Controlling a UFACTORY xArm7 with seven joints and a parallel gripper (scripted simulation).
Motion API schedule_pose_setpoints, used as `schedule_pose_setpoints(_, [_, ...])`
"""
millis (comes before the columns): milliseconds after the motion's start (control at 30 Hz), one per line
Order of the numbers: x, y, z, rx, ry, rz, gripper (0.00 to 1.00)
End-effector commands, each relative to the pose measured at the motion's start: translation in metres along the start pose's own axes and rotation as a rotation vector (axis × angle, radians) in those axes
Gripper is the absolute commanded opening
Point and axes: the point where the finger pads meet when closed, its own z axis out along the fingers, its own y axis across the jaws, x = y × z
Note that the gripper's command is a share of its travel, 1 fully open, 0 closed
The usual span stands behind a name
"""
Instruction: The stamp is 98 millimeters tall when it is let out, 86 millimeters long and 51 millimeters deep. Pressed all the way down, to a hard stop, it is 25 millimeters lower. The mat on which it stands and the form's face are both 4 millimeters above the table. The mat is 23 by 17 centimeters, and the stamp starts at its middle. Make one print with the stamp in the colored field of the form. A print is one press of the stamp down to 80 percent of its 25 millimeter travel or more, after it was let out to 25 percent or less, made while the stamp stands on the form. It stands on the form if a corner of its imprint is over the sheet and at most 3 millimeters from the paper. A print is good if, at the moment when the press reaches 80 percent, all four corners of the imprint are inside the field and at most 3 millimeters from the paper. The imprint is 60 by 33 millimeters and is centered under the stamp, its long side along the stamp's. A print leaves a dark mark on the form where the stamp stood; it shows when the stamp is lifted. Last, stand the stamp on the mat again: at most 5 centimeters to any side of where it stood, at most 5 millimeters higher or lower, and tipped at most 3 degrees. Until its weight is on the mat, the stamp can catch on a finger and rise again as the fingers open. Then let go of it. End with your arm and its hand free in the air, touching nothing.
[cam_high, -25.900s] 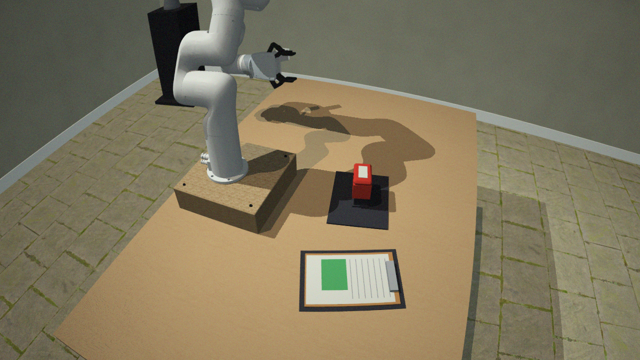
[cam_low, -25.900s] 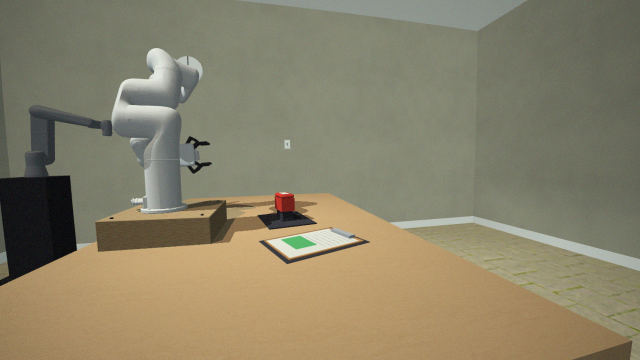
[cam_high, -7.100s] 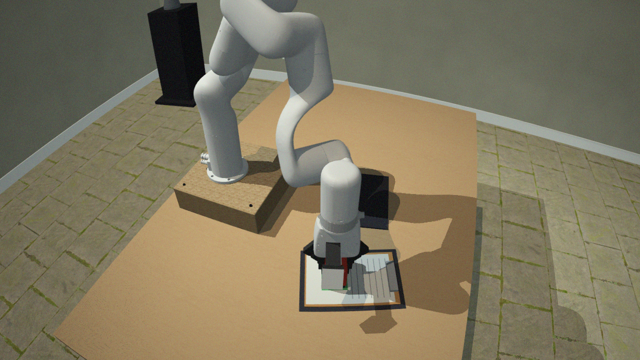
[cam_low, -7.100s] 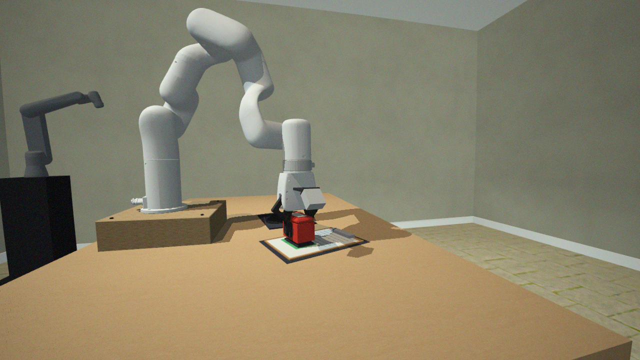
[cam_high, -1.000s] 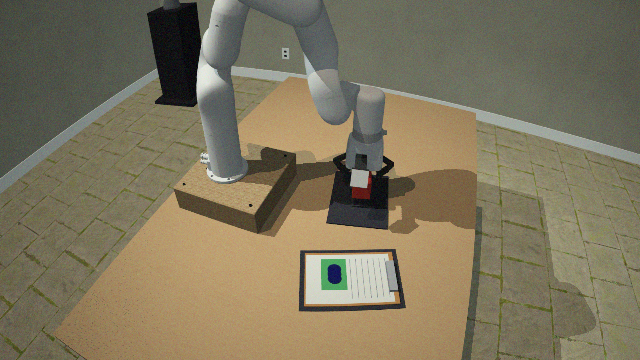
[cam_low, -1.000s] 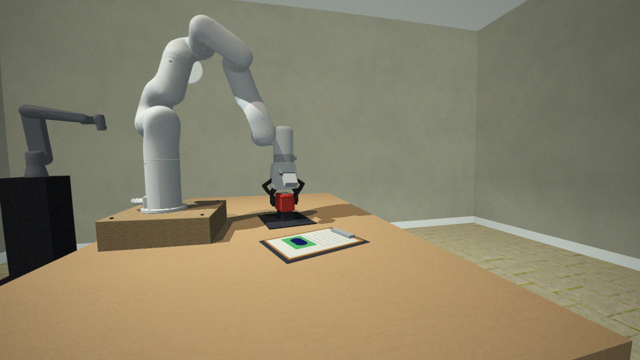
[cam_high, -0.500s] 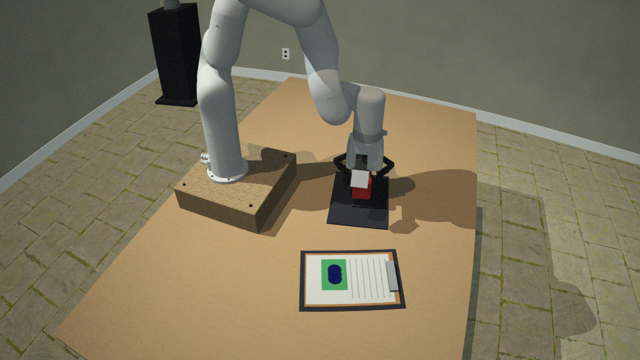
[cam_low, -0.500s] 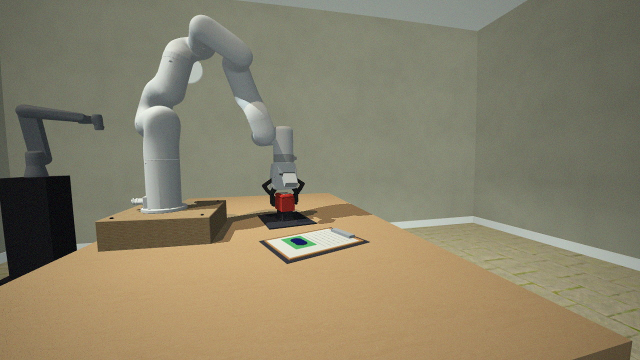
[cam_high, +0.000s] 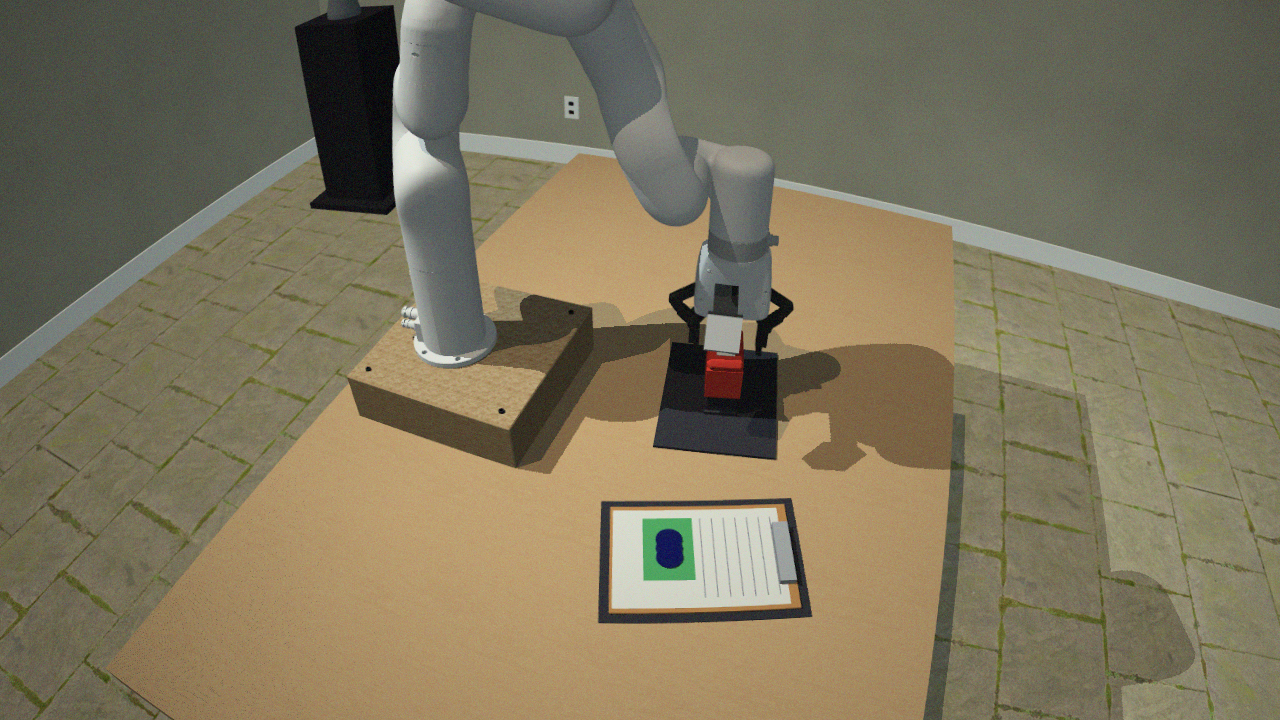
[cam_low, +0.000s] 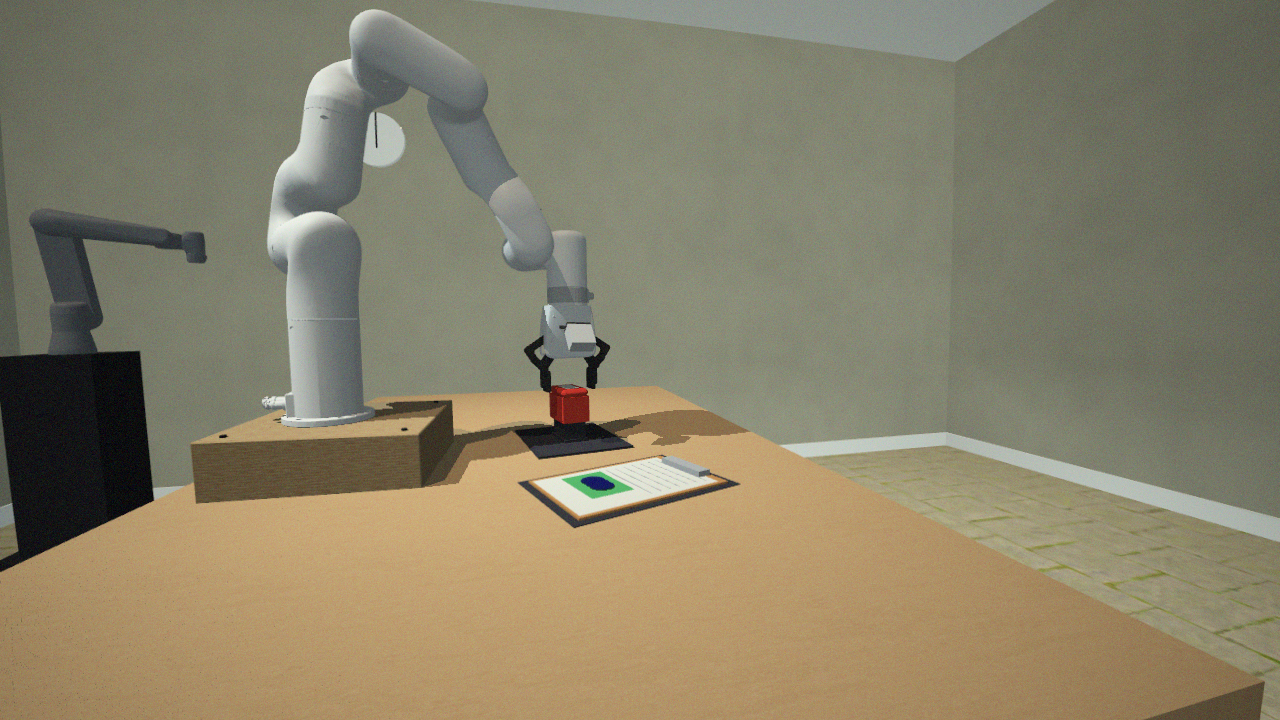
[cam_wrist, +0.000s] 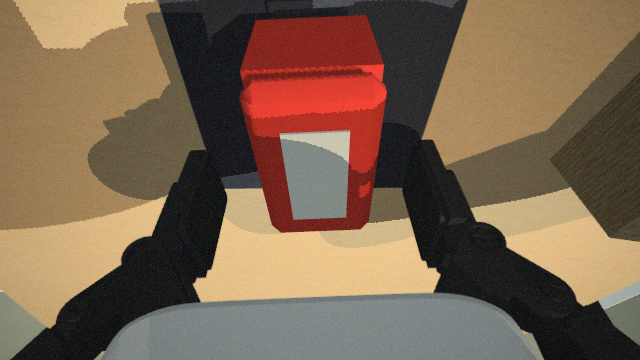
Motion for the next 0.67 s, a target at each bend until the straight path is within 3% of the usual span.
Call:
schedule_pose_setpoints(0, [-0.0012,0.0002,-0.0495,-0.001,0.007,0.000,0.95])
schedule_pose_setpoints(633, [-0.0012,0.0003,-0.0517,-0.001,0.007,0.000,0.95])
